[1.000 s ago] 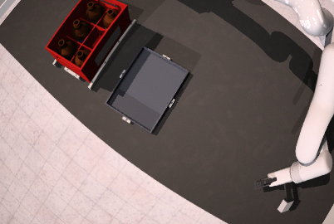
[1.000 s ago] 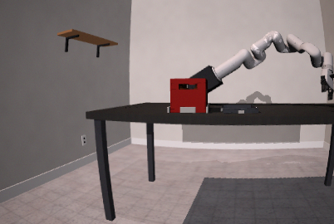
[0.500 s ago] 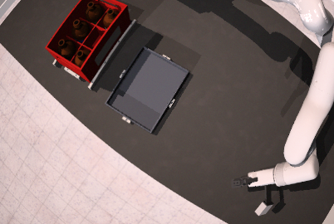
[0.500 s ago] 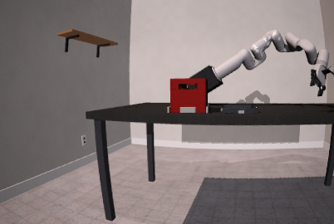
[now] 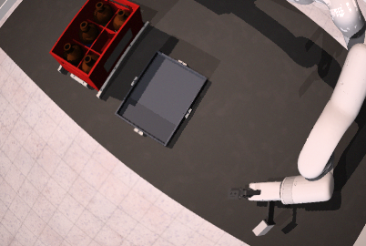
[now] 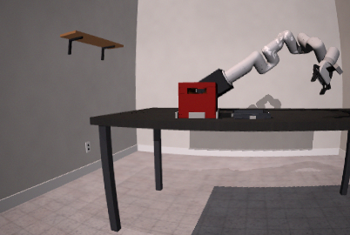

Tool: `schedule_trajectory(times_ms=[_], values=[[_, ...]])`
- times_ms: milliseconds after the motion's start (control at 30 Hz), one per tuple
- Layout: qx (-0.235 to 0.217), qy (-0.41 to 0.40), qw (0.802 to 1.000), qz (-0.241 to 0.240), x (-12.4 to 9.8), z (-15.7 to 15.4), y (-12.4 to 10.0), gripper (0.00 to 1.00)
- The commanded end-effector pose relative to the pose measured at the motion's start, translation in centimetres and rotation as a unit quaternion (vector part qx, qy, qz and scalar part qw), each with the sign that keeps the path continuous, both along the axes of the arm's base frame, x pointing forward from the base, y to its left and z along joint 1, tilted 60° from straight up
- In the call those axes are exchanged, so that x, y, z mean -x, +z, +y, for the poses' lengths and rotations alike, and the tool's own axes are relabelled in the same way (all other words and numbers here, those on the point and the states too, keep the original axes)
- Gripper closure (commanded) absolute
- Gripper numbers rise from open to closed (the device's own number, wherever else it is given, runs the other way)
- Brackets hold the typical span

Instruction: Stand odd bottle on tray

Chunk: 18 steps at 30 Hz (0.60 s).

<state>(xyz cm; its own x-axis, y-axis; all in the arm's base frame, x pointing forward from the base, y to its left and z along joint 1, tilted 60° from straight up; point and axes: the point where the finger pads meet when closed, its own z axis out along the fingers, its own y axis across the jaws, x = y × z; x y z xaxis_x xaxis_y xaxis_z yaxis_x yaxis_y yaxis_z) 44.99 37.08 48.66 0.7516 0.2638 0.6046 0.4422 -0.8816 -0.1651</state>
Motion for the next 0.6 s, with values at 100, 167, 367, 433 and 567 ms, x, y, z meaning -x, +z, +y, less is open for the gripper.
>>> schedule_trajectory(times_ms=[100,167,367,433,567], values=[[0.034,-0.030,0.999,0.027,-1.9,-5.3,-3.4,0.00],[0.034,-0.030,0.999,0.027,-1.9,-5.3,-3.4,0.00],[0.059,-0.054,0.995,0.053,-2.7,-9.5,-6.2,0.00],[0.066,-0.060,0.994,0.061,-2.9,-10.6,-6.9,0.00],[0.078,-0.072,0.991,0.077,-3.1,-12.9,-8.4,0.00]])
